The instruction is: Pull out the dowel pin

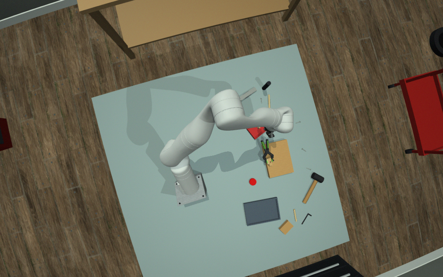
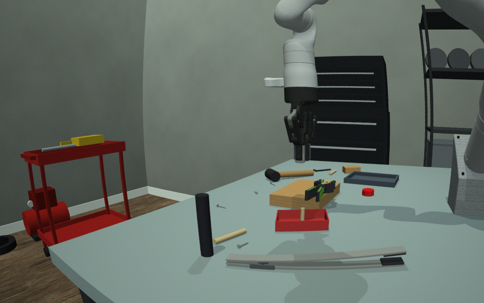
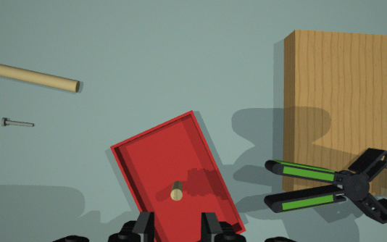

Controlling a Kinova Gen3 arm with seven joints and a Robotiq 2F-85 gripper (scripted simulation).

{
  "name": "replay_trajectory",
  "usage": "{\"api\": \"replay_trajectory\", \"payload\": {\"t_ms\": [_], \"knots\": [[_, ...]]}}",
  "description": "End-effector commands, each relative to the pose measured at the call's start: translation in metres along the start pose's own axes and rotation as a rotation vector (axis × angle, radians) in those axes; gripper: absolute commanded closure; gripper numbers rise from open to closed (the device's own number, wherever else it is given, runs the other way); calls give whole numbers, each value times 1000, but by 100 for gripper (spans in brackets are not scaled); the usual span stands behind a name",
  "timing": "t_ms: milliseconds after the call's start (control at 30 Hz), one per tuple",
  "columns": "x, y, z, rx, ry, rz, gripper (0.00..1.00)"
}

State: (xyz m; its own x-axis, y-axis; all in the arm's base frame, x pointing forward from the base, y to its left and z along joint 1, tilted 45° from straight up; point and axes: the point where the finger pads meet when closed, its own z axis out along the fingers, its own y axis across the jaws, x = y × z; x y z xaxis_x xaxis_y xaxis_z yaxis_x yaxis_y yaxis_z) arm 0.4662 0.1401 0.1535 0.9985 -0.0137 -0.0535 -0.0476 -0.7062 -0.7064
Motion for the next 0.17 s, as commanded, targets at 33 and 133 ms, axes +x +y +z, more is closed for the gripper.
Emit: {"api": "replay_trajectory", "payload": {"t_ms": [33, 133], "knots": [[0, 1, -3, -1, -1, 7, 66], [0, 1, -3, -1, -1, 7, 66]]}}
